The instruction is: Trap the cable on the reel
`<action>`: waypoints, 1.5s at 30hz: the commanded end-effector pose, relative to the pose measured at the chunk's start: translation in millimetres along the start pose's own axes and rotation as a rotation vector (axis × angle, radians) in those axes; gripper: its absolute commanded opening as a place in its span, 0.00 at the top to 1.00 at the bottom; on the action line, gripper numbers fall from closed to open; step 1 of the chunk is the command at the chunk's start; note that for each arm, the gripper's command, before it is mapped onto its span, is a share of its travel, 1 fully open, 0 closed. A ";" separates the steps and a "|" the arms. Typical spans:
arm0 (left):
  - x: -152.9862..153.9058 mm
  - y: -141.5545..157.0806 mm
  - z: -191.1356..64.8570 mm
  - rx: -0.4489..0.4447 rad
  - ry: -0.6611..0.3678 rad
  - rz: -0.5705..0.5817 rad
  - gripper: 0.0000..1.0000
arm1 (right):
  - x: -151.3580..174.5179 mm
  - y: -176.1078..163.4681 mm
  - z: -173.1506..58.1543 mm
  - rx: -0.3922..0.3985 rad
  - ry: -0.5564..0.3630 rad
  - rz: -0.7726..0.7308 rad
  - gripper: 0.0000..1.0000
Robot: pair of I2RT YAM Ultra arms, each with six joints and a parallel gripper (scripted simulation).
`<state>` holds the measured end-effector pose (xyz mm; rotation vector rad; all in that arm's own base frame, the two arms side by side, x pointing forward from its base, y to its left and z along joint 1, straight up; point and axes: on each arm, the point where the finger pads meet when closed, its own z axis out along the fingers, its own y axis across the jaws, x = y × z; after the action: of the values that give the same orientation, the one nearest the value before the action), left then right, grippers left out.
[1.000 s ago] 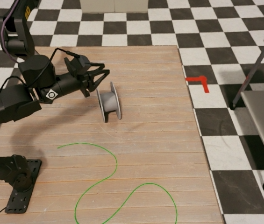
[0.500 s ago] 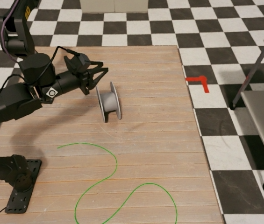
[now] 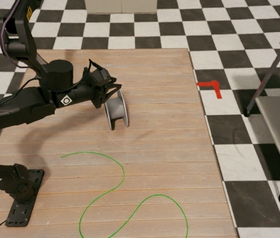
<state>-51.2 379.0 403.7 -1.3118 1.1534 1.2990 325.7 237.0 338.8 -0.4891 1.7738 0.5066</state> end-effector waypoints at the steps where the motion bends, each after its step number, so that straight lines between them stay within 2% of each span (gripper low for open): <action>1: 3.7 -1.6 -0.1 -0.003 0.002 -0.005 0.00 | 8.9 2.0 5.5 0.006 0.069 0.051 0.70; 7: 3.7 -1.6 -0.1 -0.003 0.002 -0.005 0.00 | 58.1 -2.0 19.5 0.039 0.266 0.139 0.70; 13: 3.7 -1.6 -0.1 -0.003 0.002 -0.005 0.00 | 113.1 -6.9 24.2 0.101 0.488 0.237 0.70; 15: 3.7 -1.6 -0.1 -0.003 0.002 -0.005 0.00 | 113.1 -6.9 24.2 0.101 0.488 0.237 0.70; 16: 3.7 -1.6 -0.1 -0.003 0.002 -0.005 0.00 | 118.8 -7.4 24.3 0.112 0.518 0.254 0.70; 23: 3.7 -1.6 -0.1 -0.003 0.002 -0.005 0.00 | 180.8 -13.2 13.0 0.222 0.779 0.359 0.70; 30: 3.7 -1.6 -0.1 -0.003 0.002 -0.005 0.00 | 224.2 -17.3 -7.0 0.343 0.993 0.440 0.70; 32: 3.7 -1.6 -0.1 -0.003 0.002 -0.005 0.00 | 224.2 -17.3 -7.0 0.343 0.993 0.440 0.70; 39: 3.7 -1.6 -0.1 -0.003 0.002 -0.005 0.00 | 250.1 -19.8 -26.5 0.448 1.145 0.491 0.70; 45: 3.7 -1.6 -0.1 -0.003 0.002 -0.005 0.00 | 259.3 -20.8 -37.8 0.503 1.213 0.513 0.70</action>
<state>-51.2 379.0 403.7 -1.3118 1.1534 1.2990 250.7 182.6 88.6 0.0547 3.0821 0.0691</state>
